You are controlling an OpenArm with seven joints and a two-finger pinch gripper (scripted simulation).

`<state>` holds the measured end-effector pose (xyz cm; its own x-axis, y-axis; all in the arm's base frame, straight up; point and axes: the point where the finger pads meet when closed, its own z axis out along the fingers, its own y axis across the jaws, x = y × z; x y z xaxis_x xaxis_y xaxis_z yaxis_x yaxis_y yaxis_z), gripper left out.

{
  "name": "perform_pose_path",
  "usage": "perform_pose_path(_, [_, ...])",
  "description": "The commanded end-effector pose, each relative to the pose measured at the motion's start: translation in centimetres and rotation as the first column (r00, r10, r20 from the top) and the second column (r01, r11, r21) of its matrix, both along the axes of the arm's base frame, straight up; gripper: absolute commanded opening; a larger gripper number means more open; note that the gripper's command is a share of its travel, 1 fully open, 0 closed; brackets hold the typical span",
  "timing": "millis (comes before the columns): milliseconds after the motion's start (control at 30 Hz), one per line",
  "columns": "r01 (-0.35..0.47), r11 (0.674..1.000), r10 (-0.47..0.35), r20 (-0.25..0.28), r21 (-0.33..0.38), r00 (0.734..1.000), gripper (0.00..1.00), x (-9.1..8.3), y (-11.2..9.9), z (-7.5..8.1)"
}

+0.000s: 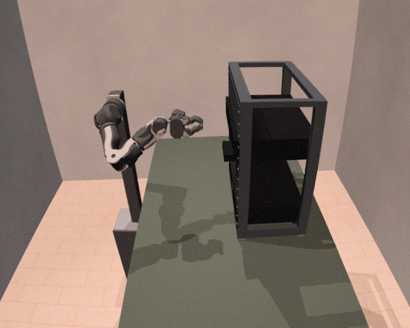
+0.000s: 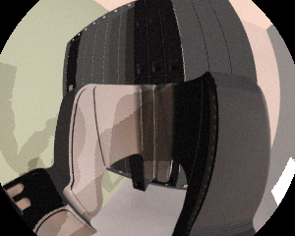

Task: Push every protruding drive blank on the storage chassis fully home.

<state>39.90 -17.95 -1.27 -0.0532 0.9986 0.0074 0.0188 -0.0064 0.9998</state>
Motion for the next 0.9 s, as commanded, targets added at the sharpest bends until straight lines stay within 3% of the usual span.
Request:
perform_pose_path(0, [0.001, 1.0, -0.001, 0.014, -0.001, 1.0, 0.0, 0.0, -0.5, 0.2])
perform_pose_path(167, [0.001, 1.0, -0.001, 0.014, -0.001, 1.0, 0.0, 0.1, -3.0, -1.2])
perform_pose_path(433, [0.001, 1.0, -0.001, 0.014, 0.0, 1.0, 0.0, 0.3, -9.4, -4.9])
perform_pose_path(633, [0.001, 1.0, -0.001, 0.014, 0.0, 1.0, 0.0, 0.4, -10.8, -5.7])
perform_pose_path(867, [0.001, 1.0, -0.001, 0.019, 0.0, 1.0, 0.0, 0.6, -11.0, -5.6])
